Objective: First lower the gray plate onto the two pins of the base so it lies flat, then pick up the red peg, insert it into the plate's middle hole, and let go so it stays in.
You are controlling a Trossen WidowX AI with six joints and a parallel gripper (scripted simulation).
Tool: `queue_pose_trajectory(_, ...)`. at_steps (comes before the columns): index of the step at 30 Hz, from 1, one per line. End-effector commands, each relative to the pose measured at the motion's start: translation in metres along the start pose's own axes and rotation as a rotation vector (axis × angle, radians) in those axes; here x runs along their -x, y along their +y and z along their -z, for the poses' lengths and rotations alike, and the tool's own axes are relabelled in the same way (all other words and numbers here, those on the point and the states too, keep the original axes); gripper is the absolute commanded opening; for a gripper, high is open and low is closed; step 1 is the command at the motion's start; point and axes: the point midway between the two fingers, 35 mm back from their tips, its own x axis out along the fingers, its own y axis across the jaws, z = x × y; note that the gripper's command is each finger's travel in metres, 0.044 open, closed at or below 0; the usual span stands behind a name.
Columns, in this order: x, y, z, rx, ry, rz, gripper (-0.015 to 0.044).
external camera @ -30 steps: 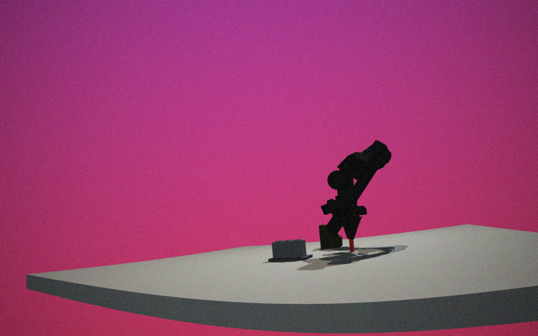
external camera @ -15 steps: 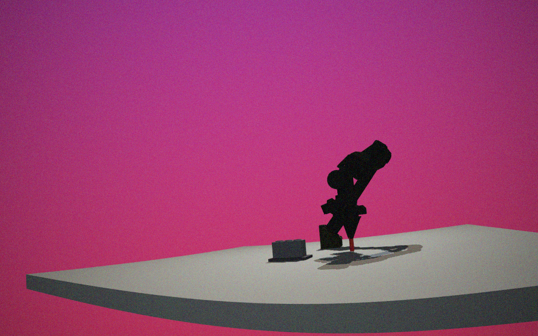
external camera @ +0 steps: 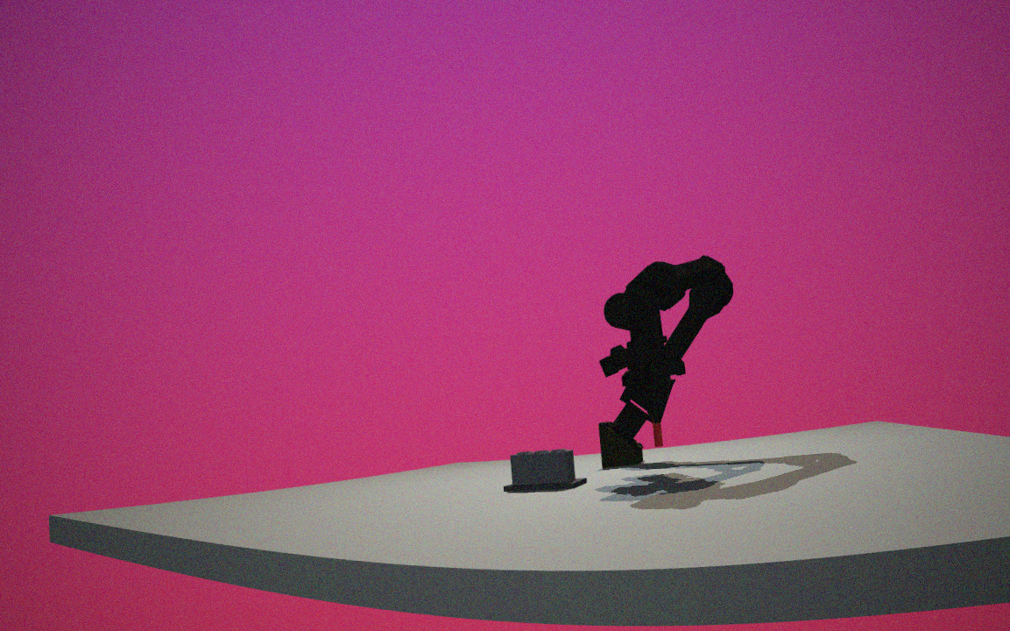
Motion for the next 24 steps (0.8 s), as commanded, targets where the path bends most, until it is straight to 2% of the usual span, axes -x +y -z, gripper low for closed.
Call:
queue_pose_trajectory(1, 0.012, 0.001, -0.002, -0.001, -0.003, 0.005, 0.0)
queue_pose_trajectory(8, 0.034, 0.002, -0.002, -0.001, -0.001, 0.005, 0.0)
queue_pose_trajectory(9, 0.026, 0.002, 0.0, 0.001, -0.001, -0.001, 0.0)
queue_pose_trajectory(24, 0.032, 0.015, -0.04, 0.001, -0.008, 0.001, 0.0)
